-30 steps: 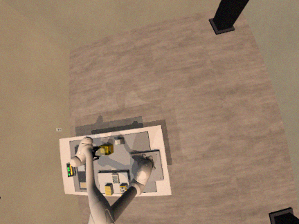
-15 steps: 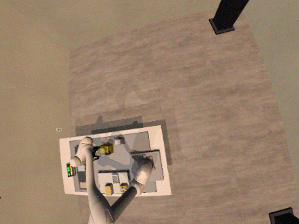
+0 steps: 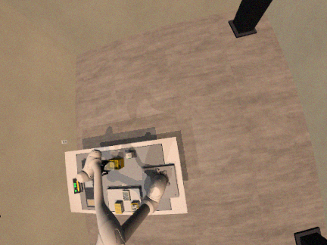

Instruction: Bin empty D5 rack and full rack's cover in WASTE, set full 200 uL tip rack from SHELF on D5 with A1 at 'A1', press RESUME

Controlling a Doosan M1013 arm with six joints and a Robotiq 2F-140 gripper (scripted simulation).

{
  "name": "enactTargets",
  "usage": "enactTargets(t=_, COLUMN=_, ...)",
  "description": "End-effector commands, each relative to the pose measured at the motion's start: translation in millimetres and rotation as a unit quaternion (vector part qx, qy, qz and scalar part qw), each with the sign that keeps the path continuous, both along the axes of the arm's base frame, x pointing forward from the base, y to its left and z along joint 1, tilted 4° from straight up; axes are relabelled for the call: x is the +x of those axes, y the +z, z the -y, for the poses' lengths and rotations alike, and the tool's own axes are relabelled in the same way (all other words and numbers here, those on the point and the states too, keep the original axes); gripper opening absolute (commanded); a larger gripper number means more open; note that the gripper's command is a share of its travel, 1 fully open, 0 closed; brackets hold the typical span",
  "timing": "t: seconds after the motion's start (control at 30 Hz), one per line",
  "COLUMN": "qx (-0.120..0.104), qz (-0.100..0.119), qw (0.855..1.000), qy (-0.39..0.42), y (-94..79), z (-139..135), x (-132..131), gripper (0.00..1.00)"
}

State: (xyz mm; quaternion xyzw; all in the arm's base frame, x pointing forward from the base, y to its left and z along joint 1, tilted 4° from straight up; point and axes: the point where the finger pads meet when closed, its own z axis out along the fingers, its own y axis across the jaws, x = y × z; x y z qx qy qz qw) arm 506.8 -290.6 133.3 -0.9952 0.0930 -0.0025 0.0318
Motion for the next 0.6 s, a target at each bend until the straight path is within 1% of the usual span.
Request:
enactTargets(t=0.0, qx=0.000, qz=0.000, qw=1.000, qy=0.000, y=-0.6, z=0.0, x=0.0, gripper=0.00)
enactTargets(t=0.57, qx=0.000, qz=0.000, qw=1.000, qy=0.000, y=-5.6, z=-0.4, x=0.0, gripper=0.00)
